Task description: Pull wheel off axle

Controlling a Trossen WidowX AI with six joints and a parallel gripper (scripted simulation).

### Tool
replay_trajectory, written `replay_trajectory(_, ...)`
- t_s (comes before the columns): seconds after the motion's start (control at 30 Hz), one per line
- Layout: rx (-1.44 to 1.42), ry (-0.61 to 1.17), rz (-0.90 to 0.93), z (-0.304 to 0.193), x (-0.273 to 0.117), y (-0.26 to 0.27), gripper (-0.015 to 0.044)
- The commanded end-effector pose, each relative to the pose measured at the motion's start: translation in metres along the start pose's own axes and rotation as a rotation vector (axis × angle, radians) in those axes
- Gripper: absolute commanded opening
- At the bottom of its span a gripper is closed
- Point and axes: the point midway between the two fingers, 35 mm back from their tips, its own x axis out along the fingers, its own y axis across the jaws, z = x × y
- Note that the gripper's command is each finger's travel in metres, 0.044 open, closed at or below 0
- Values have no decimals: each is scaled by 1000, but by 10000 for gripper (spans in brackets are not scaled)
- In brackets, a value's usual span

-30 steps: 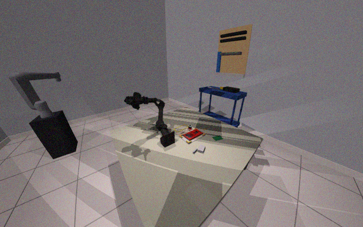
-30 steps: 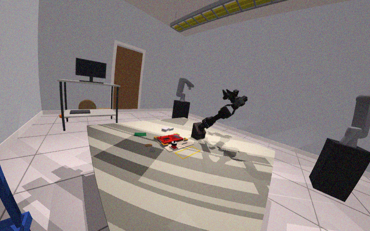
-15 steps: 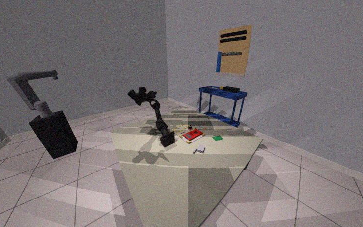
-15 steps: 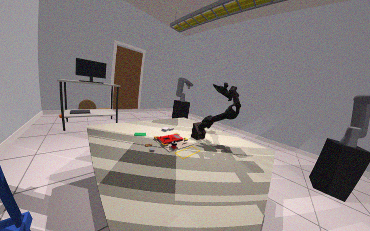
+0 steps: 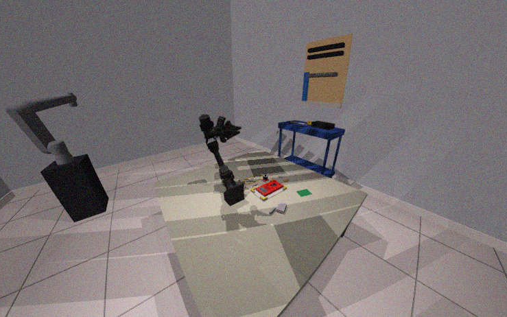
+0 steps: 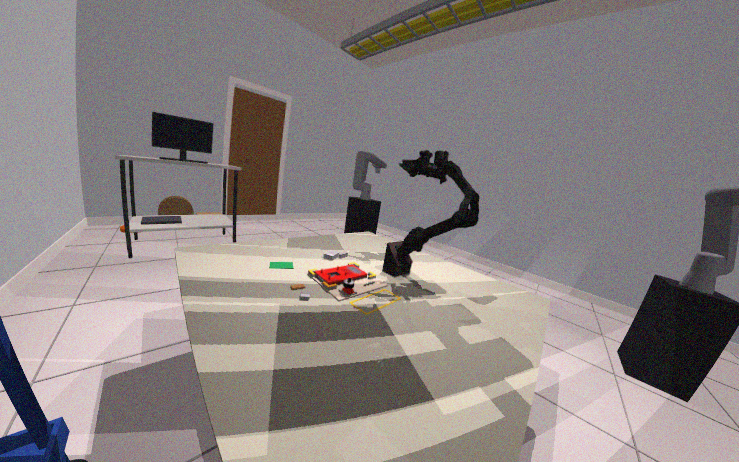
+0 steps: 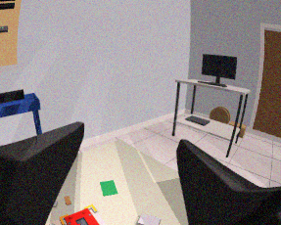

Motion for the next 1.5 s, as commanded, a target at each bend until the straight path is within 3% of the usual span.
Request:
replay_trajectory(0.0,96,130,46,-13,37,18,300)
replay_trajectory(0.37,356,533,92,-77,126,77,300)
replay_trajectory(0.73,534,955,-46,-177,181,145,300)
replay_trajectory(1.1,569,1254,-253,-279,187,198,300)
replay_trajectory(1.47,518,1467,-719,-406,160,234,300)
